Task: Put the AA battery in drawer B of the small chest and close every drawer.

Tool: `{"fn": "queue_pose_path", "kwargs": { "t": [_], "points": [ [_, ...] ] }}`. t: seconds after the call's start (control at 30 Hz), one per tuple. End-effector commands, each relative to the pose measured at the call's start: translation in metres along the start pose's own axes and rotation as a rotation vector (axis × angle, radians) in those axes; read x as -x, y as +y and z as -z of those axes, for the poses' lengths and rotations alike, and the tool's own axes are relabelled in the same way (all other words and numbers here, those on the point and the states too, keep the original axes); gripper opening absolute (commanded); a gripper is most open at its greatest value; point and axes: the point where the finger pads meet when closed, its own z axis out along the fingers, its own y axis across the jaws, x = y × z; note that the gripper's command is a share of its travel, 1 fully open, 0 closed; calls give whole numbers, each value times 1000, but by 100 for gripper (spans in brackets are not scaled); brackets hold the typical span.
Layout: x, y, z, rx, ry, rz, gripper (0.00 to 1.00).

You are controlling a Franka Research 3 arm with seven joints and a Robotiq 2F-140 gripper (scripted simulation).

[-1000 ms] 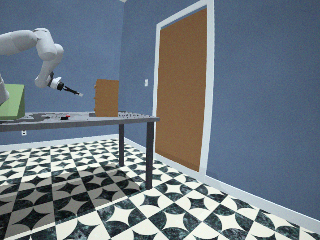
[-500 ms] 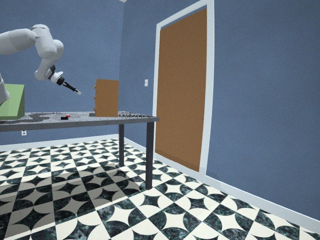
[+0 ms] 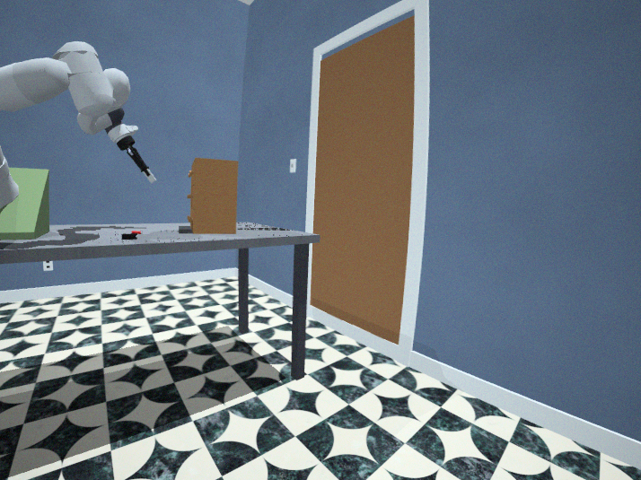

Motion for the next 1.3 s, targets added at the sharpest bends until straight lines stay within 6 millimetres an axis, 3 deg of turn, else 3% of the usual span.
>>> {"fn": "queue_pose_path", "kwargs": {
  "t": [0.0,0.63,1.27],
  "points": [
    [12,3,13,26,-177,106,0],
    [19,3,57,46,-562,100,0],
    [21,3,66,50,-642,99,0]
  ]
}}
